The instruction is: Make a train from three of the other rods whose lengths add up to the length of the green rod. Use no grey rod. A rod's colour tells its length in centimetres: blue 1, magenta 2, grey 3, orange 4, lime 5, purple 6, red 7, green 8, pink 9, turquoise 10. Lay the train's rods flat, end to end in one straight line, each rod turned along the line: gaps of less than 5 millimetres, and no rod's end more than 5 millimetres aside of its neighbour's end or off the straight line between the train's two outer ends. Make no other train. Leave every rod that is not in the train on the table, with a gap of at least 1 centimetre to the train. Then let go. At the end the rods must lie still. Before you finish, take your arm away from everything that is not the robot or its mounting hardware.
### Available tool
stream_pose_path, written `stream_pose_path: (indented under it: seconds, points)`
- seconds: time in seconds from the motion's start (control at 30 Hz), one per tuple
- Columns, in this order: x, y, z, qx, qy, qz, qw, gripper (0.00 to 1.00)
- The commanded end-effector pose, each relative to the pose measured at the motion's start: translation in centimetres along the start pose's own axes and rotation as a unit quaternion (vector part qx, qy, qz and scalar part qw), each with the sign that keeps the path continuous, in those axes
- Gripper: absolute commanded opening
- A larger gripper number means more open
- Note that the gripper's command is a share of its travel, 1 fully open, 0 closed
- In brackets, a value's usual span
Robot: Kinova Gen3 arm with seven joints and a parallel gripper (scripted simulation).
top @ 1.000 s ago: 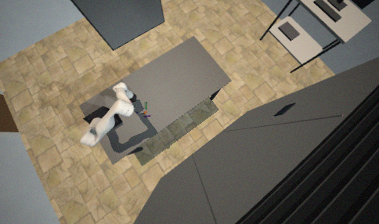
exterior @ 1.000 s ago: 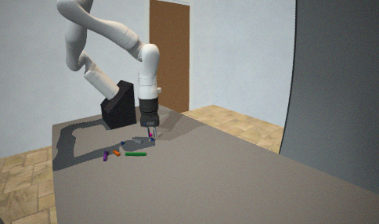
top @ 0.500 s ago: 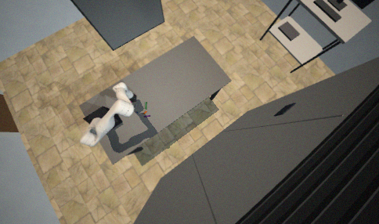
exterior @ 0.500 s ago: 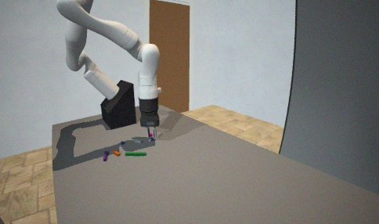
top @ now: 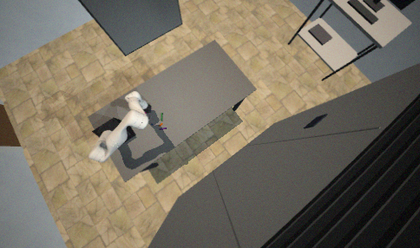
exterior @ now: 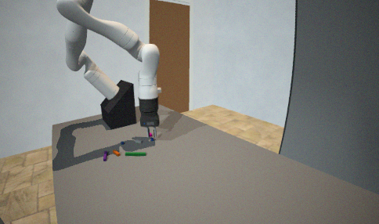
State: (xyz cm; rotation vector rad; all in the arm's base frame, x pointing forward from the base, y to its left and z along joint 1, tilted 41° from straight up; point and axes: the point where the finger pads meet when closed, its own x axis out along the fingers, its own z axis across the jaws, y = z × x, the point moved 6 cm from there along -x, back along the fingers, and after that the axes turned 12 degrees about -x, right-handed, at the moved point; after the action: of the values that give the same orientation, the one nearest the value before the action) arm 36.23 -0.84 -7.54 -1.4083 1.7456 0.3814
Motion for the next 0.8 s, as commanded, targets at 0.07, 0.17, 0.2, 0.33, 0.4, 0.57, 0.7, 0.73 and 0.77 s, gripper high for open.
stream_pose_path:
  seconds: [0.07,0.17,0.2,0.33,0.4,0.57,0.7,0.73,0.77]
  points:
    - [0.1,-0.2,0.1,0.001,-0.002,-0.001,1.0,0.54]
    - [0.2,-0.2,0.1,0.001,-0.002,-0.001,1.0,0.54]
    - [0.2,-0.2,0.1,0.001,-0.002,-0.002,1.0,0.54]
    - [0.7,-0.2,0.1,0.0,-0.001,-0.001,1.0,0.54]
    - [0.9,-0.1,0.1,0.0,-0.001,-0.001,1.0,0.54]
    - [1.4,-0.1,0.1,0.0,-0.001,-0.001,1.0,0.54]
    - [1.5,-0.2,0.1,0.001,-0.002,-0.001,1.0,0.54]
    - [1.6,-0.2,0.1,0.0,-0.001,-0.001,1.0,0.54]
    - [1.6,-0.2,0.1,0.0,-0.001,-0.001,1.0,0.54]
